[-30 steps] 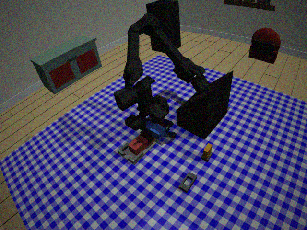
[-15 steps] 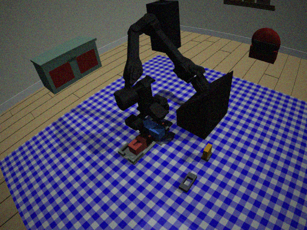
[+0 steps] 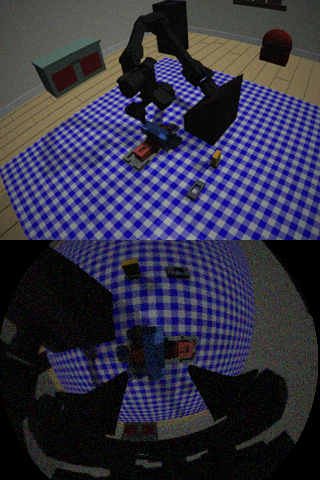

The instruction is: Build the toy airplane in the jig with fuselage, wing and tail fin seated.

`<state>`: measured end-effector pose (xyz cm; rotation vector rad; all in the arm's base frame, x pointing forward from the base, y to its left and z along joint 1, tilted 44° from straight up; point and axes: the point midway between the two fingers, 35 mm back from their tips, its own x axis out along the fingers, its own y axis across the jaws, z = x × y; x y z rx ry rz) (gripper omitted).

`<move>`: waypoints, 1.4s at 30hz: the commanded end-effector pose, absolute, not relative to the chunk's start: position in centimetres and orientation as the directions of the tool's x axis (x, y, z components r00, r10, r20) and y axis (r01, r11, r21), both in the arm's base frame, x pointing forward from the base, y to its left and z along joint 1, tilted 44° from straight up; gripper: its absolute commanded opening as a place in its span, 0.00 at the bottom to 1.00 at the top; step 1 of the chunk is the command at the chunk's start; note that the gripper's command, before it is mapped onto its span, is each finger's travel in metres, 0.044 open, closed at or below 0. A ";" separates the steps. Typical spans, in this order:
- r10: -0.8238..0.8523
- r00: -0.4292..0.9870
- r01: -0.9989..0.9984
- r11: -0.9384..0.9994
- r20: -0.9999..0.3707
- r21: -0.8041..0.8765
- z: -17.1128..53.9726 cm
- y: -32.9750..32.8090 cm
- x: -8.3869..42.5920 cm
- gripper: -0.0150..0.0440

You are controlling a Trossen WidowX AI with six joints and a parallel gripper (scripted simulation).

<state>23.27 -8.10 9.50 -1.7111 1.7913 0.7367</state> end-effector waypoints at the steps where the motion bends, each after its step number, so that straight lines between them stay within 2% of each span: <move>1: -0.696 -0.039 -0.995 0.091 -0.717 -0.034 9.8 -7.8 23.3 1.00; 4: -0.696 -0.039 -0.930 0.288 -0.717 -0.229 9.8 -7.9 23.3 1.00; 7: -0.696 -0.039 -0.778 0.471 -0.717 -0.415 9.7 -8.0 23.3 1.00; 12: -0.696 -0.039 -0.377 0.674 -0.717 -0.635 9.5 -8.1 23.3 1.00; 16: -0.697 -0.039 -0.051 0.717 -0.716 -0.695 9.4 -8.2 23.3 1.00; 37: -0.695 -0.038 -0.034 0.719 -0.718 -0.694 9.3 -8.0 23.4 1.00; 42: -0.661 -0.024 -0.042 0.750 -0.750 -0.660 4.5 -2.0 24.8 1.00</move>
